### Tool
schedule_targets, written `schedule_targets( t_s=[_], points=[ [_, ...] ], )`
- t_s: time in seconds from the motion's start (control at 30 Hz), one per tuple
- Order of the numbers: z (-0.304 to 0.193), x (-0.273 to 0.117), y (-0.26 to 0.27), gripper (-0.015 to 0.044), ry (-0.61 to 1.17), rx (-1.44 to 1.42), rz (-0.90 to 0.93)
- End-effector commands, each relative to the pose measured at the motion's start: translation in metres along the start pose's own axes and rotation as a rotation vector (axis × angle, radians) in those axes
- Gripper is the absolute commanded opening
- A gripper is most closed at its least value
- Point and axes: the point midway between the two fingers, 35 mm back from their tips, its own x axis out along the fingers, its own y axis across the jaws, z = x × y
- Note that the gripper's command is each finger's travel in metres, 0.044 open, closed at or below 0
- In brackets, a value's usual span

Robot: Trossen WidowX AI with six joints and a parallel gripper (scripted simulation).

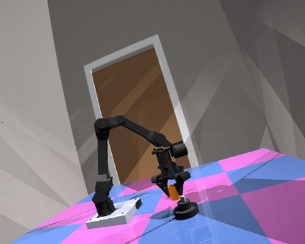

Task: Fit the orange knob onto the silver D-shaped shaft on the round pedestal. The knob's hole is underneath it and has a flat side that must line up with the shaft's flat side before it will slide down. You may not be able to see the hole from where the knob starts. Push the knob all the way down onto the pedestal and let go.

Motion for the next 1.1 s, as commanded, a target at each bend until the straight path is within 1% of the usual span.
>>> schedule_targets(
  t_s=[0.0,0.07,0.3,0.4,0.47,1.07],
  points=[
    [0.000,0.001,0.000,0.0230,0.001,0.004,-0.004],
    [0.000,0.001,0.000,0.0177,0.001,0.004,-0.004],
    [0.000,0.001,0.000,0.0131,0.001,0.004,-0.004],
    [0.001,-0.003,-0.001,0.0052,0.001,0.004,-0.004],
    [0.003,-0.012,-0.003,0.0000,0.000,0.004,-0.004],
    [0.005,-0.114,-0.004,0.0000,0.000,0.004,-0.004]
  ],
)
